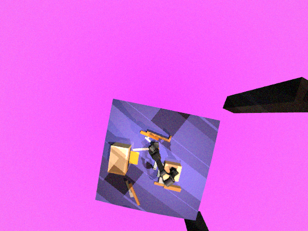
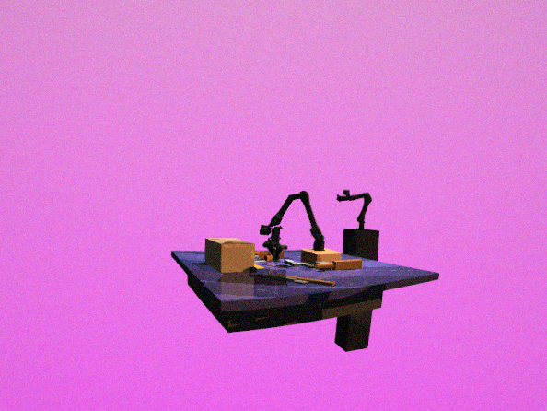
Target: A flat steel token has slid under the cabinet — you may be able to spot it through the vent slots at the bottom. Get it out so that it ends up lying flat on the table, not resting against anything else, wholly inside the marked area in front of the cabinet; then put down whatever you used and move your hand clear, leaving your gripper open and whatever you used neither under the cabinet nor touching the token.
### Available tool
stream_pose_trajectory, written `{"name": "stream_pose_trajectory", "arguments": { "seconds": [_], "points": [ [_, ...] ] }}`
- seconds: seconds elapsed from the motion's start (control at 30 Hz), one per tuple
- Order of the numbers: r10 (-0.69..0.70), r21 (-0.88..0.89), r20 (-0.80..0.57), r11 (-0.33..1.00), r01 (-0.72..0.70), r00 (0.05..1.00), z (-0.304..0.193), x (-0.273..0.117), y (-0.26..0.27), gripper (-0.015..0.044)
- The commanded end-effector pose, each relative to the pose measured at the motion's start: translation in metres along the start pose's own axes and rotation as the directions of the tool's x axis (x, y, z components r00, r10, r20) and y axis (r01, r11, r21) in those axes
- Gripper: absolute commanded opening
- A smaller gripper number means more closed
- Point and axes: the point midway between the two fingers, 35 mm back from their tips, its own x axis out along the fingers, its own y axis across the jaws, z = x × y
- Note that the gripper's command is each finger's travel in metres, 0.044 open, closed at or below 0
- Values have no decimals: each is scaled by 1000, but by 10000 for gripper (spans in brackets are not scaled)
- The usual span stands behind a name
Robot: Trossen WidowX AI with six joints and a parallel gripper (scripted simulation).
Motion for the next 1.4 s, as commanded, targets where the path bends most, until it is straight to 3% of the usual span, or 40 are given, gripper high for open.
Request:
{"name": "stream_pose_trajectory", "arguments": {
  "seconds": [0.0, 1.37],
  "points": [
    [1, 0, 0, 1000, -1, 1000, 0, 0, 0, 0],
    [-4, -2, 5, 1000, 4, 1000, 62, -1, -2, 0]
  ]
}}
